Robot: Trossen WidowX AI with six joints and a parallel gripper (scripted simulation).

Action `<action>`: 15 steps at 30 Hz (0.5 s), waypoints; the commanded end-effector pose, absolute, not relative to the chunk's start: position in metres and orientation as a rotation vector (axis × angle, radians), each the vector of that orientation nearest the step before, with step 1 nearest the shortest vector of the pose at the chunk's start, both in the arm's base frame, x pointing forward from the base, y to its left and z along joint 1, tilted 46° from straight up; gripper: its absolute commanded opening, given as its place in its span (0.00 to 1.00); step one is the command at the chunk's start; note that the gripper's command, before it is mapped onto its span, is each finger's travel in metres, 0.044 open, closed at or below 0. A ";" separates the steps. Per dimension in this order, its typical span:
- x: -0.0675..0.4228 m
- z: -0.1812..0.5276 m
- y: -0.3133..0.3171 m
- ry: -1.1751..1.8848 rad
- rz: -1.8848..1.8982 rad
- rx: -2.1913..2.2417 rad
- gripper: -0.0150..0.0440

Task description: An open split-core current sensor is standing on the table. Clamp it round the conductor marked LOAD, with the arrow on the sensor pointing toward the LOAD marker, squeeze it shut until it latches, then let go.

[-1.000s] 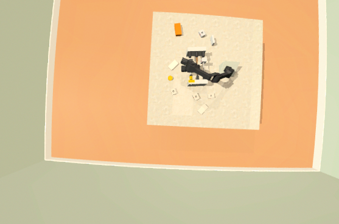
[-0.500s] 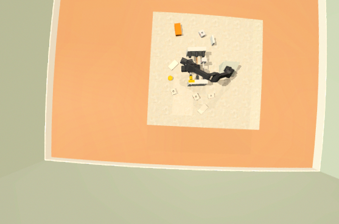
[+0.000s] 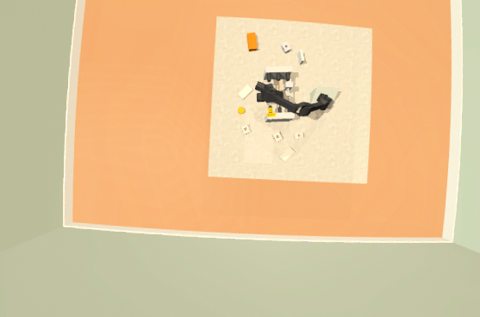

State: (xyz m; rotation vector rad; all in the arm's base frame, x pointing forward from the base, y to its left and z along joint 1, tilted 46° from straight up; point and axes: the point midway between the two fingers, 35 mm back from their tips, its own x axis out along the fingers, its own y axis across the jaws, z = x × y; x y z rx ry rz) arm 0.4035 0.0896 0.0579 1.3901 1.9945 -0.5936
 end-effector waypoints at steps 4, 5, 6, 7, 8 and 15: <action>0.403 0.058 0.090 1.995 -0.594 1.390 0.69; 0.403 0.058 0.090 1.995 -0.594 1.390 0.69; 0.403 0.058 0.090 1.995 -0.594 1.390 0.69; 0.403 0.058 0.090 1.995 -0.594 1.390 0.69; 0.403 0.058 0.090 1.995 -0.594 1.390 0.69; 0.403 0.058 0.090 1.995 -0.594 1.390 0.69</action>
